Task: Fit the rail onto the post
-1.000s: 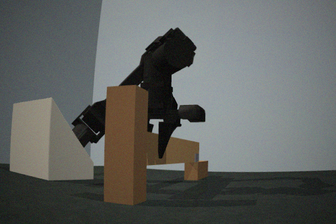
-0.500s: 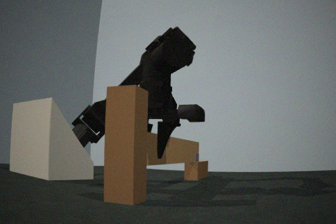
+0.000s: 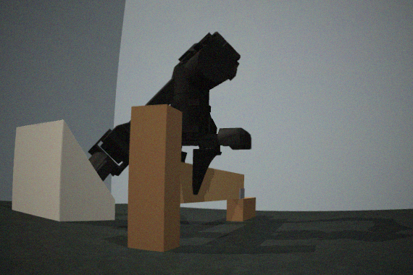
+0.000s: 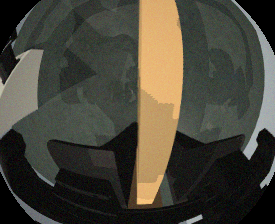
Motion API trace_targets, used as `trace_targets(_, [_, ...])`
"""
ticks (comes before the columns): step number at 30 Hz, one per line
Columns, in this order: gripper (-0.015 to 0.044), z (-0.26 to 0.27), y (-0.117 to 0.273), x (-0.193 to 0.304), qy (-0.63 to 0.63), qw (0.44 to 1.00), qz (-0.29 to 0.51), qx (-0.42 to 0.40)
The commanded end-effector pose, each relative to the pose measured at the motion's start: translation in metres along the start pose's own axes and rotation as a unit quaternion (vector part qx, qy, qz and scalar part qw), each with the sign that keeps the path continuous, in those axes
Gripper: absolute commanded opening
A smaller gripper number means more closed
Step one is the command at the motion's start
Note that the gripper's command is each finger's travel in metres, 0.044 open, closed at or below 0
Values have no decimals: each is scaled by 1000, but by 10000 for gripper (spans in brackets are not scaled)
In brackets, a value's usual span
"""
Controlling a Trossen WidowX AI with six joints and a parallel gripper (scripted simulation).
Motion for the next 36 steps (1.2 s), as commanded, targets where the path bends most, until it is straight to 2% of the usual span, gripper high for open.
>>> trace_targets(1, [0, 0, 3, 3, 1, 1000, 3, 3])
trace_targets(36, [0, -2, 3, 13, 1, 1000, 3, 3])
Point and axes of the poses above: the point midway between the two fingers, 35 mm back from their tips, its own y axis back along the fingers, its own z axis across the jaws, x = y × z, the point moved 10 cm from there along y, back along the fingers, and after that the axes turned 10 degrees about -y, right-handed, at the moved point
